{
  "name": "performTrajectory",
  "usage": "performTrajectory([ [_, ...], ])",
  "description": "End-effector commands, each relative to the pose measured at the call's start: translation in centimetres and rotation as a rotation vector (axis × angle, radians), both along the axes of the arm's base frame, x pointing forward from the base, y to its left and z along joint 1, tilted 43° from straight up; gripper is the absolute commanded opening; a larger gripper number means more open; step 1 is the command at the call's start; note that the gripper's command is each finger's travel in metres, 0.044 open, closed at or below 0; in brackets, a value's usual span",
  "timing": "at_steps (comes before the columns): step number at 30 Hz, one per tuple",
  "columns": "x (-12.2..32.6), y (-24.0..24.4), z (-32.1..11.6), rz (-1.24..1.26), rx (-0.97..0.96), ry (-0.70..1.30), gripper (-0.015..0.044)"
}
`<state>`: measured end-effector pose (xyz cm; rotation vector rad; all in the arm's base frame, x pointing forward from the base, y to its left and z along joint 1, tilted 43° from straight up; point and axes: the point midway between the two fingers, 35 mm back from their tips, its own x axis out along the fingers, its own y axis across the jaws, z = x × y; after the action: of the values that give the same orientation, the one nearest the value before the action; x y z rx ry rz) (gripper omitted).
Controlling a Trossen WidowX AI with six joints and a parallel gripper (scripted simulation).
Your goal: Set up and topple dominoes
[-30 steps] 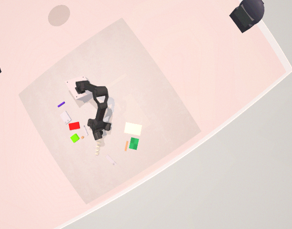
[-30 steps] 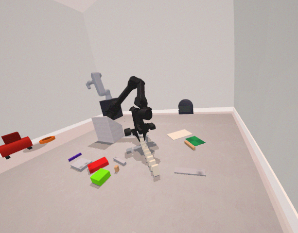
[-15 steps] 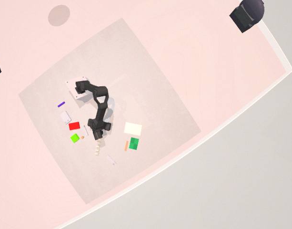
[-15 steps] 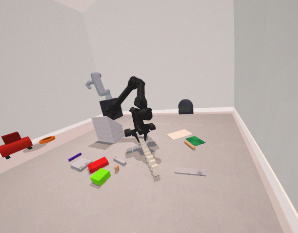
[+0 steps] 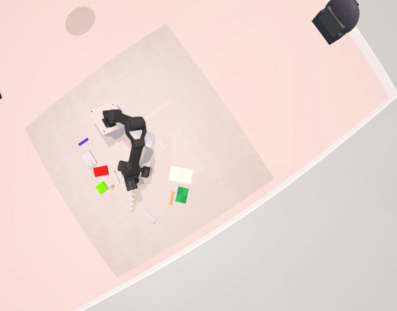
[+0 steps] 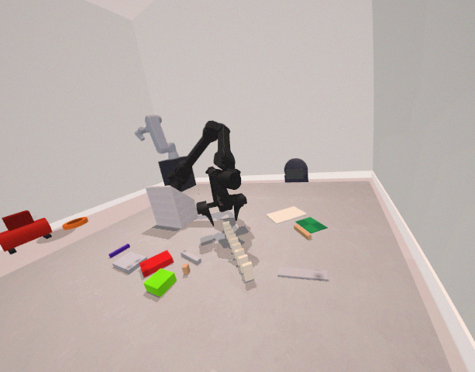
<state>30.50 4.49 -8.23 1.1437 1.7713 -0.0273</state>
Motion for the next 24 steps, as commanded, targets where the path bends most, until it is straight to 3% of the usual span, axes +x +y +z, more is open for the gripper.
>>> performTrajectory([
  [1, 1.3, -4.1, 3.7, -0.015, -0.015, -0.031, 0.0440],
  [5, 0.8, -7.8, 8.1, -0.011, -0.011, -0.031, 0.0440],
  [10, 0.8, -7.9, 8.3, -0.011, -0.011, -0.031, 0.0440],
  [13, 0.6, -7.3, 8.0, 0.111, -0.002, -0.143, 0.0361],
  [24, -1.7, -2.4, 5.7, 1.020, 0.069, -0.972, 0.0072],
])
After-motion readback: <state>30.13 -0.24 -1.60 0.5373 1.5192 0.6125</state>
